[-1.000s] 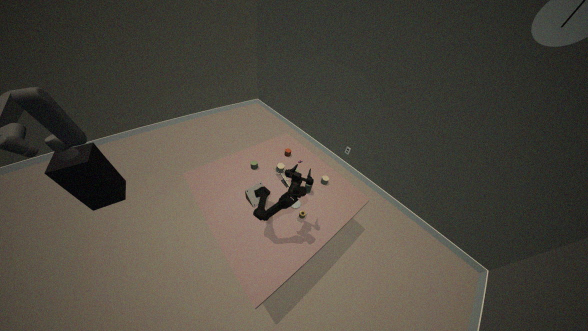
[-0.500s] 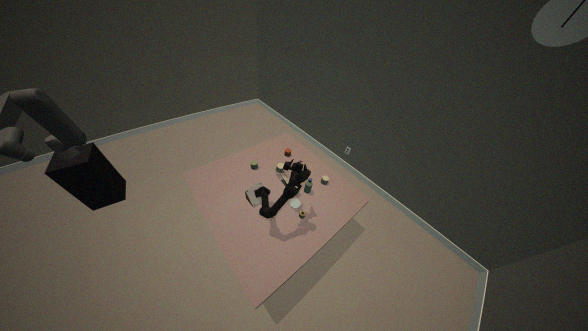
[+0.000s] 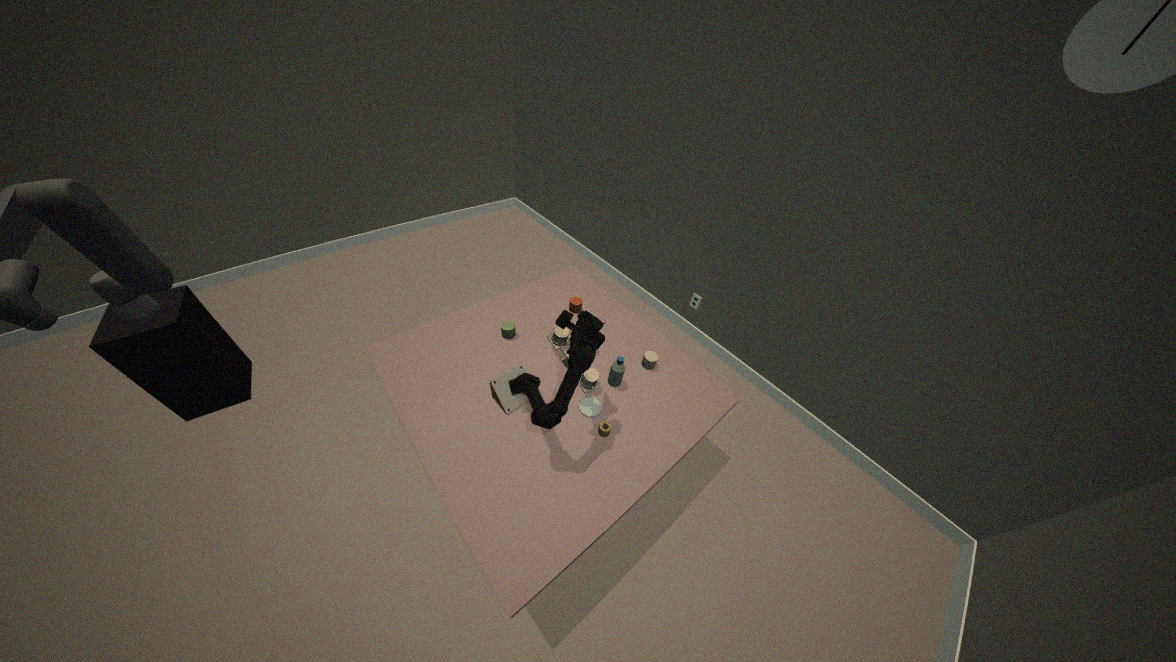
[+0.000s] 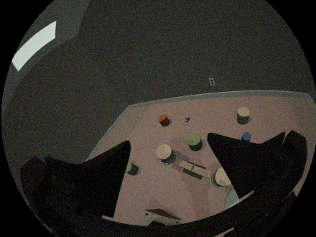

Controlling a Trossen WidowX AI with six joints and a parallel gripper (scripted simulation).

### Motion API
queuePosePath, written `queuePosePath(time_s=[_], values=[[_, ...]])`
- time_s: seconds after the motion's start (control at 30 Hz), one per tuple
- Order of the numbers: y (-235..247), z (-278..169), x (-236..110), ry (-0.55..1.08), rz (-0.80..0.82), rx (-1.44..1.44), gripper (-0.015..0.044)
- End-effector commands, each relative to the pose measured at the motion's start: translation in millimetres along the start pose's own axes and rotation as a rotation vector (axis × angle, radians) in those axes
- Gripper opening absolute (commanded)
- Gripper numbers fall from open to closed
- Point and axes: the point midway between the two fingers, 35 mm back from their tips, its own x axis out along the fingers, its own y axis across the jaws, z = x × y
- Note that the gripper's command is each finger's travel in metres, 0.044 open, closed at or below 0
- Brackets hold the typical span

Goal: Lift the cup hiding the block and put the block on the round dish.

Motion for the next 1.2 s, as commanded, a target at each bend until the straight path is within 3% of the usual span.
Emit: queuePosePath(time_s=[0.0, 0.53, 0.93, 1.17], values=[[11.7, -22.5, 22.0, 0.115, -0.049, 0.047, 0.044], [38.4, -104.5, 68.2, 0.384, -0.43, 0.14, 0.044], [45.9, -141.2, 74.6, 0.26, -0.776, 0.053, 0.044], [47.2, -143.1, 74.6, 0.225, -0.806, 0.035, 0.044]])
